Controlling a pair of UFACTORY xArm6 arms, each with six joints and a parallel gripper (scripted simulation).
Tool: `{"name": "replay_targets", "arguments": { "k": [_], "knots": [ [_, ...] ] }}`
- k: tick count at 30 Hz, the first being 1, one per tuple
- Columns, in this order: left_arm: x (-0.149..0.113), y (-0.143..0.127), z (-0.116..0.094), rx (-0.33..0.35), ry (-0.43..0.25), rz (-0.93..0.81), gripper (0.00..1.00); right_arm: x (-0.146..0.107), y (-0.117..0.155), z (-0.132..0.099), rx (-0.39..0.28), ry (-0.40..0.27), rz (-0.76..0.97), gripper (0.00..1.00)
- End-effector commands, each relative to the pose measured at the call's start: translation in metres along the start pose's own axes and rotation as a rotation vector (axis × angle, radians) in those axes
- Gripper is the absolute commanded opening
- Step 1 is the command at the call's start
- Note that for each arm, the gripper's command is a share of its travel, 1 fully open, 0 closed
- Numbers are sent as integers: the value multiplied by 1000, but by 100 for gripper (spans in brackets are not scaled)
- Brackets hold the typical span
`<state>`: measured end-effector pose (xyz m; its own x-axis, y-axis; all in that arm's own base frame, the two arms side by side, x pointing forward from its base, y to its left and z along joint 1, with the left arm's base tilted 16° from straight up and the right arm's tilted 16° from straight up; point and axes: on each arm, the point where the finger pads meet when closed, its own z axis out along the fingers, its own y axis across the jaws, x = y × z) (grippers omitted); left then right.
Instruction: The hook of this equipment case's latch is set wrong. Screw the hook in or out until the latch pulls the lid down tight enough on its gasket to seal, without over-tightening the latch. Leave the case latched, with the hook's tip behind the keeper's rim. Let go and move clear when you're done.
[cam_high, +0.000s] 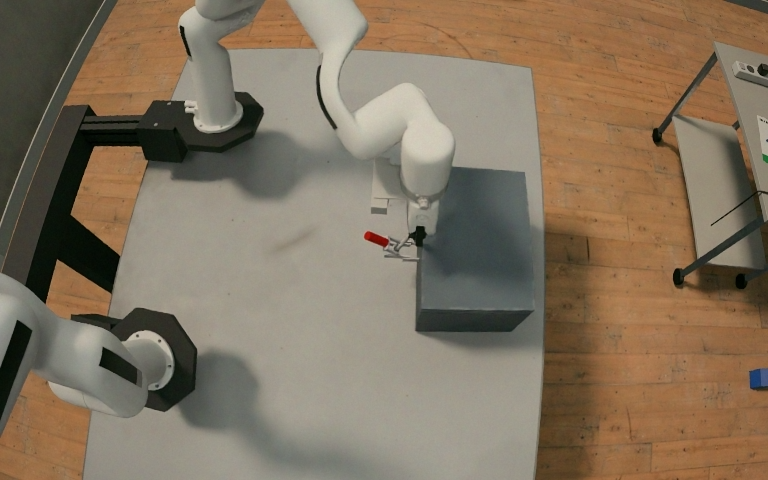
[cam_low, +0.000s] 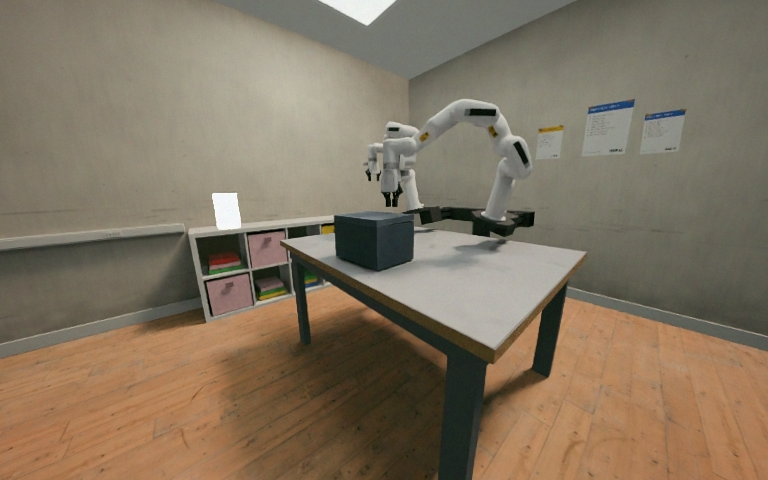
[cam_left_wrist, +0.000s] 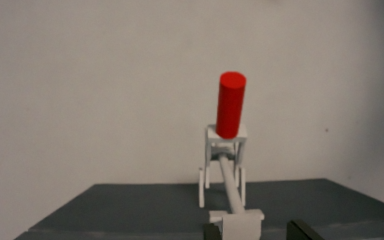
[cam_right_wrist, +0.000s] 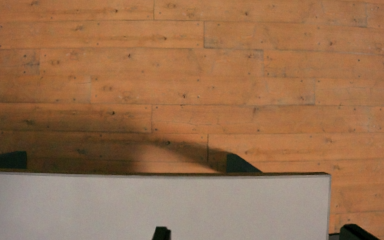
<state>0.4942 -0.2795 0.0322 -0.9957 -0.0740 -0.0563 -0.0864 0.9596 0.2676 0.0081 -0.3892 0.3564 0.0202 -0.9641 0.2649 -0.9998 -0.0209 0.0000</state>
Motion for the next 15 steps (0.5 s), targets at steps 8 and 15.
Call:
{"name": "replay_targets", "arguments": {
  "k": [8, 15],
  "knots": [
    [-1, -1, -2, 3, -4, 42, 41, 1, 0, -2, 0, 4, 0, 100],
    [-1, -1, -2, 3, -4, 147, 41, 1, 0, -2, 0, 4, 0, 100]
  ]
}}
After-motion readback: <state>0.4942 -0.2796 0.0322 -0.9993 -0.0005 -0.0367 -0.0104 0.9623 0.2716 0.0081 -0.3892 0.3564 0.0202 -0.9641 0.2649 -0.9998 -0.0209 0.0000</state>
